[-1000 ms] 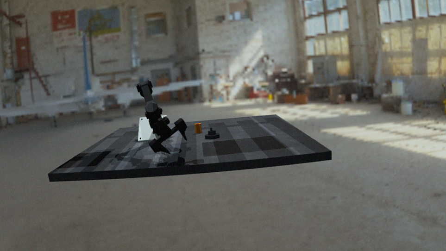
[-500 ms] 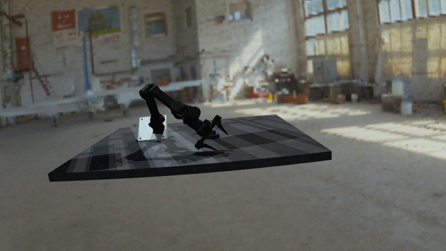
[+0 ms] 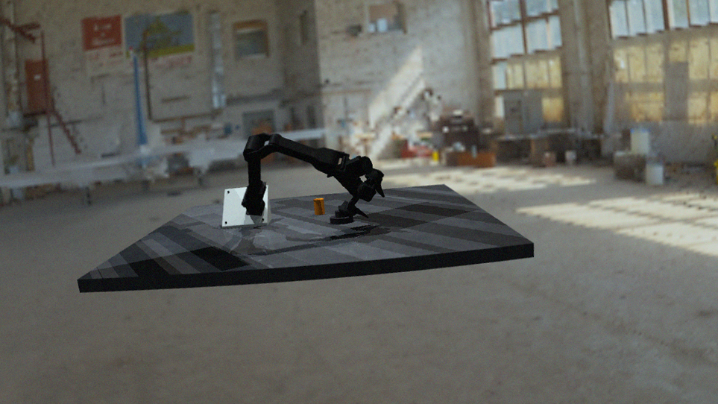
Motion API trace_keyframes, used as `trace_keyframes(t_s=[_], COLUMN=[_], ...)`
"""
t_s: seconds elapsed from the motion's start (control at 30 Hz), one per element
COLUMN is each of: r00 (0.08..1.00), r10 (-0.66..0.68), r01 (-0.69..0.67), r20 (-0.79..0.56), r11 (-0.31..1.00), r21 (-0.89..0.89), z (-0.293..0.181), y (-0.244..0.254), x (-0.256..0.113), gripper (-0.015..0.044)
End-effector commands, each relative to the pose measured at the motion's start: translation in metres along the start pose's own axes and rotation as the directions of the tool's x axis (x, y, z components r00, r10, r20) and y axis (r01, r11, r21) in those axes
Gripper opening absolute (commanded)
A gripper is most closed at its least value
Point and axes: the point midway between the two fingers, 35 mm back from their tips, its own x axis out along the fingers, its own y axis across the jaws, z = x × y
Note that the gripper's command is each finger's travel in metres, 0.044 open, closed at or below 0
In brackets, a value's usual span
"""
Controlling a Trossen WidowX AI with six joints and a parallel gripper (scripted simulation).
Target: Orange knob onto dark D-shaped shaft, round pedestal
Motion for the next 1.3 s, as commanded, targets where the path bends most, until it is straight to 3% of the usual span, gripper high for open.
trace_keyframes(t_s=[0.0, 0.33, 0.47, 0.67, 0.93, 1.27], r00=[0.987, 0.869, 0.804, 0.734, 0.728, 0.728], r10=[-0.096, -0.414, -0.562, -0.676, -0.678, -0.678], r01=[0.080, 0.268, 0.348, 0.449, 0.460, 0.461], r20=[-0.130, -0.270, -0.193, 0.061, 0.097, 0.099], r11=[0.990, 0.854, 0.708, 0.415, 0.378, 0.378], r21=[-0.118, -0.447, -0.615, -0.792, -0.804, -0.803], z=[-0.062, -0.223, -0.284, -0.352, -0.359, -0.356], y=[0.017, 0.040, 0.033, 0.014, 0.011, -0.019], x=[0.016, 0.014, -0.003, -0.037, -0.040, -0.008], gripper=[0.0440, 0.0440, 0.0440, 0.0440, 0.0440, 0.0440])
